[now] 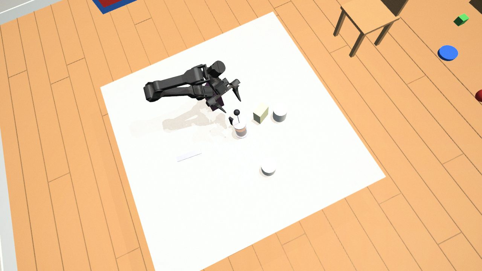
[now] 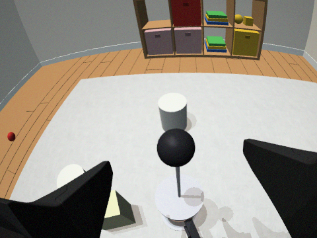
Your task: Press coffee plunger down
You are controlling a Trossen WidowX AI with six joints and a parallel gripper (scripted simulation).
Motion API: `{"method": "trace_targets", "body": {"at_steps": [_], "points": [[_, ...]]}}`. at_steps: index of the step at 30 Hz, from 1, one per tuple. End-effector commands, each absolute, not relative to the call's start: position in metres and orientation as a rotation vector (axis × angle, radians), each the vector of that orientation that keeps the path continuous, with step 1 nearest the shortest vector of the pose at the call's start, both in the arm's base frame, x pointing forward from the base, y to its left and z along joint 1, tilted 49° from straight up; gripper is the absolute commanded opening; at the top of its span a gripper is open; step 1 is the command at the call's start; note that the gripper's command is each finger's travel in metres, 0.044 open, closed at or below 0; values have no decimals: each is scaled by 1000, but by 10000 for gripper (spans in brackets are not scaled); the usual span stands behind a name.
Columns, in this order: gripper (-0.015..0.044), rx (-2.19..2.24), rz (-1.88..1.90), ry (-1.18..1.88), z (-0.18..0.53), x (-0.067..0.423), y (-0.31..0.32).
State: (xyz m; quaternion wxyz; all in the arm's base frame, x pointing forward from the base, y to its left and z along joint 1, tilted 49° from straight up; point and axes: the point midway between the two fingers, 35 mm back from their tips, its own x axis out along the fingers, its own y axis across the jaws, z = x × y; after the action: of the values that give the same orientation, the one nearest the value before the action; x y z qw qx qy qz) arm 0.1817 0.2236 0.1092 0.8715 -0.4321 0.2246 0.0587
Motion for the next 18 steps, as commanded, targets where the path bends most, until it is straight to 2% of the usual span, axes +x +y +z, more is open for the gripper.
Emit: {"method": "trace_targets", "body": {"at_steps": [1, 18], "points": [[440, -912, 124, 476, 104, 186, 221], [440, -911, 121, 471, 94, 210, 218]]}}
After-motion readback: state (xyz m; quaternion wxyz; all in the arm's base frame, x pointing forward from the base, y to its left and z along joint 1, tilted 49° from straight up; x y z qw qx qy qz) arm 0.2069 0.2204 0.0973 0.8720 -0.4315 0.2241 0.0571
